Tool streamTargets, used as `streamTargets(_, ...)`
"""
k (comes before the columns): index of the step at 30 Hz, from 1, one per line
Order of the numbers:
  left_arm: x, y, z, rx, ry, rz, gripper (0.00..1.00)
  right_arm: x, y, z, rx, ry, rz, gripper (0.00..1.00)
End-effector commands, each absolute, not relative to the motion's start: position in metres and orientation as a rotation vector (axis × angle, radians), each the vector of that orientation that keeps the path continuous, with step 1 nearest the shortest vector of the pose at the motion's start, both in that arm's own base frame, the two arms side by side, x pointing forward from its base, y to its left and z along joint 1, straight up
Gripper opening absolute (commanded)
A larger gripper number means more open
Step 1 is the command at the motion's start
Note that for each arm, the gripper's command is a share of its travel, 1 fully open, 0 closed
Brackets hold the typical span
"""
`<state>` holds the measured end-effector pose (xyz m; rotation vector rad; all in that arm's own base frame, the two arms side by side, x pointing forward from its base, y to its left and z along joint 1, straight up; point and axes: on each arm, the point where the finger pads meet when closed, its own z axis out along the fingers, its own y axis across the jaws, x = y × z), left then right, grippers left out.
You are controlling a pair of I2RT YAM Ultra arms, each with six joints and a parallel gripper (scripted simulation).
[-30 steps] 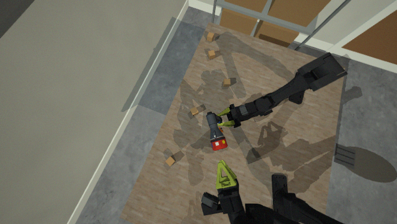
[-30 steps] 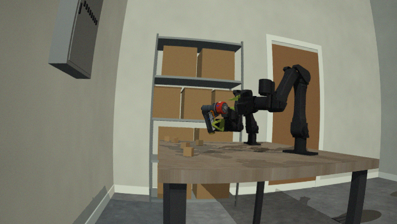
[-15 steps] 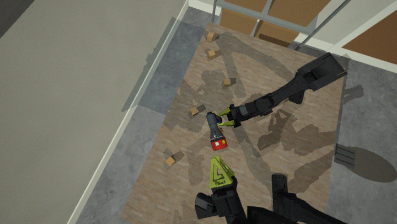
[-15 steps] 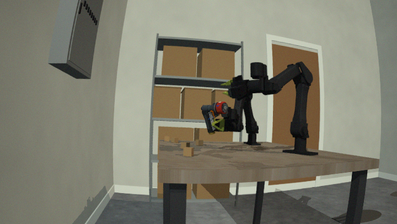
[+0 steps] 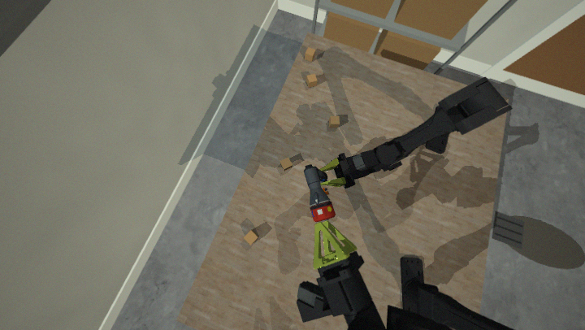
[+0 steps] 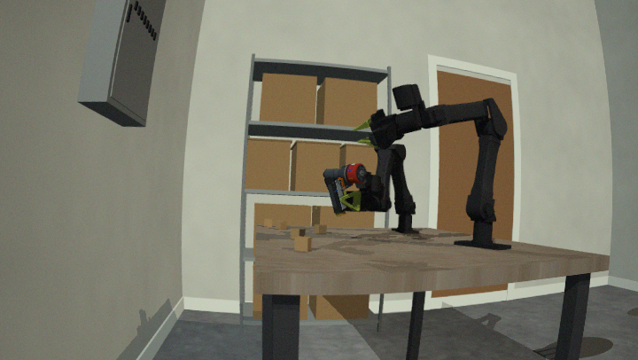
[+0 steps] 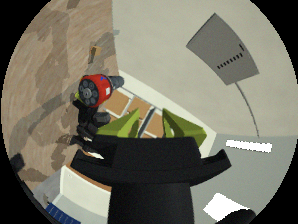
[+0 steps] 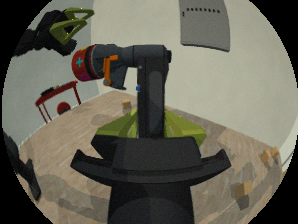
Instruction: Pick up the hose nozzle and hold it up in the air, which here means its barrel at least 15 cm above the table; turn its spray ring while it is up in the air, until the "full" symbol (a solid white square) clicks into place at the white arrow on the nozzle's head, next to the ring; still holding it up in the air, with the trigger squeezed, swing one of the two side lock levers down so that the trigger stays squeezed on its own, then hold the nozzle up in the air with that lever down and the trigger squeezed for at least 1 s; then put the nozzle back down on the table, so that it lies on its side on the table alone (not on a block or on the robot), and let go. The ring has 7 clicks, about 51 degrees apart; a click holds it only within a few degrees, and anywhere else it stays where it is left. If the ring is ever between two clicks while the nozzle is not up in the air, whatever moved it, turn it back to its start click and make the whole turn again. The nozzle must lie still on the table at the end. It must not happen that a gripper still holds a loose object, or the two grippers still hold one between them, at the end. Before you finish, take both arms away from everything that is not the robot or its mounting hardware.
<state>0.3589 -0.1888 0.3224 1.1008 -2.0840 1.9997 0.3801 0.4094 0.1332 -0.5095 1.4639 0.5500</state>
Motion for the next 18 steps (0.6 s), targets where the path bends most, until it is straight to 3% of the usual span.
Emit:
streamTargets(1, 0.372, -0.197, 0.293, 1.283, -2.278, 1.762, 0.37, 0.387, 0.409, 0.201, -0.413, 1.311, 0.605, 0.35)
streamTargets(8, 0.376, -0.215, 0.311, 1.223, -2.344, 1.775, 0.37, 0.387, 0.409, 0.201, -0.413, 1.311, 0.605, 0.35)
streamTargets(10, 0.372, -0.219, 0.276, 1.296, -2.426, 1.600, 0.37, 0.387, 0.409, 0.201, -0.413, 1.311, 0.605, 0.35)
streamTargets(18, 0.376, -0.246, 0.309, 1.230, -2.679, 1.500, 0.37, 0.387, 0.409, 0.201, -0.413, 1.311, 0.605, 0.35)
